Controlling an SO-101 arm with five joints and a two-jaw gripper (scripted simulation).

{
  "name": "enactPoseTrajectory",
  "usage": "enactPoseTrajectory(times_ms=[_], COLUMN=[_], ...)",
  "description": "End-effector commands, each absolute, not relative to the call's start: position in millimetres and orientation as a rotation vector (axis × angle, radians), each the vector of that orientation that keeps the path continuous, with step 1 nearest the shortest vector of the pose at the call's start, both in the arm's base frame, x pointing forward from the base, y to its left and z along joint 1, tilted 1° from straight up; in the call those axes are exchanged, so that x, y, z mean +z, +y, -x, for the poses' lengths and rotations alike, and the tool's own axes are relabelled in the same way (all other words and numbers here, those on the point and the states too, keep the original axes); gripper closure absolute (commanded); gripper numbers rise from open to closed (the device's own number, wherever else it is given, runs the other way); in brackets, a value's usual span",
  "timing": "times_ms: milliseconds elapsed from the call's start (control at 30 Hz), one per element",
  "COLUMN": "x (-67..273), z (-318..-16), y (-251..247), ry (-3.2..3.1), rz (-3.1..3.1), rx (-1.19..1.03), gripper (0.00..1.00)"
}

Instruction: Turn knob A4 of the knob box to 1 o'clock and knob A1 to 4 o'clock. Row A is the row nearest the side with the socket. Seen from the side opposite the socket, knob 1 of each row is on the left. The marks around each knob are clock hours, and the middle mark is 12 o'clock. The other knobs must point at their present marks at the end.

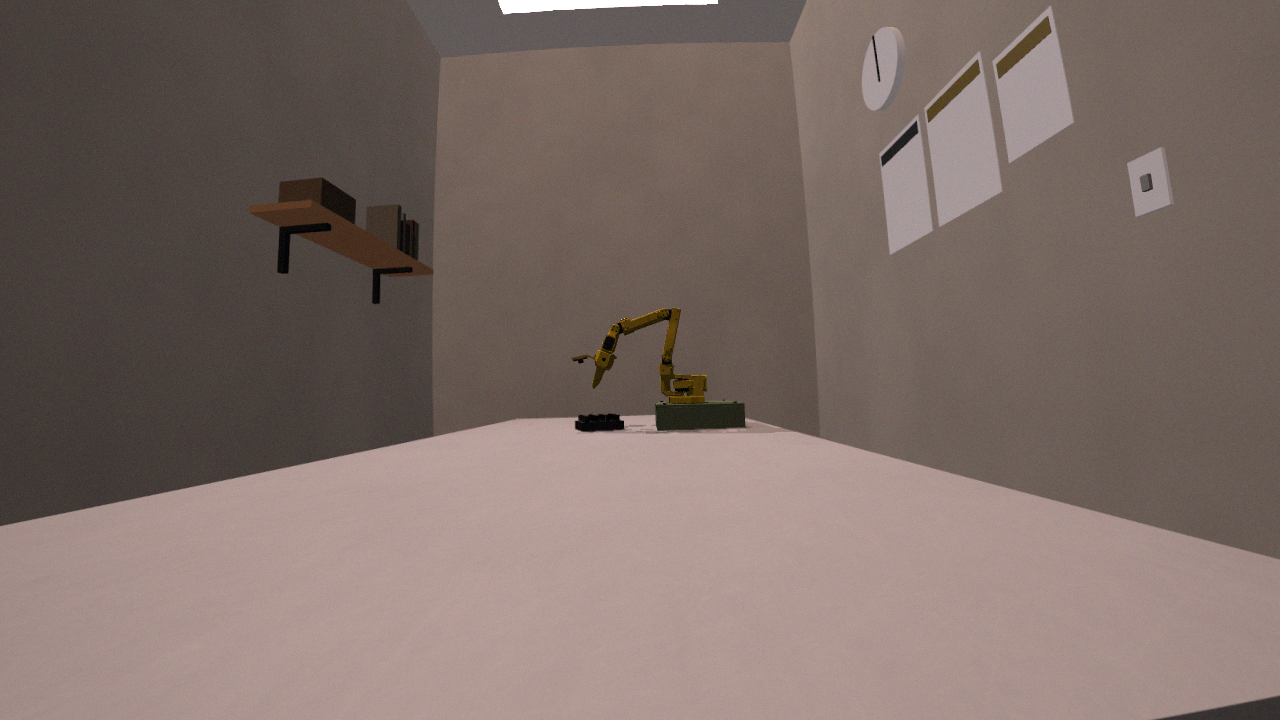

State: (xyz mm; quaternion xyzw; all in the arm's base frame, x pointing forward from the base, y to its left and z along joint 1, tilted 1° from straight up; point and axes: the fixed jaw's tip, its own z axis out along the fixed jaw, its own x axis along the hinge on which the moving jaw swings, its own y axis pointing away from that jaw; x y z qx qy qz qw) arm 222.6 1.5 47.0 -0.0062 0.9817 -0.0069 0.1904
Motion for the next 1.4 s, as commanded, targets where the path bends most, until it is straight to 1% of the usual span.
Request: enactPoseTrajectory(times_ms=[0,833,1367], x=[47.1,47.2,52.2], z=[-225.0,-225.2,-233.0], y=[3.1,3.2,2.9], ry=[2.753,2.752,2.717], rz=[0.023,0.023,0.007], rx=[-0.016,-0.016,-0.014], gripper=[0.60,0.60,0.60])
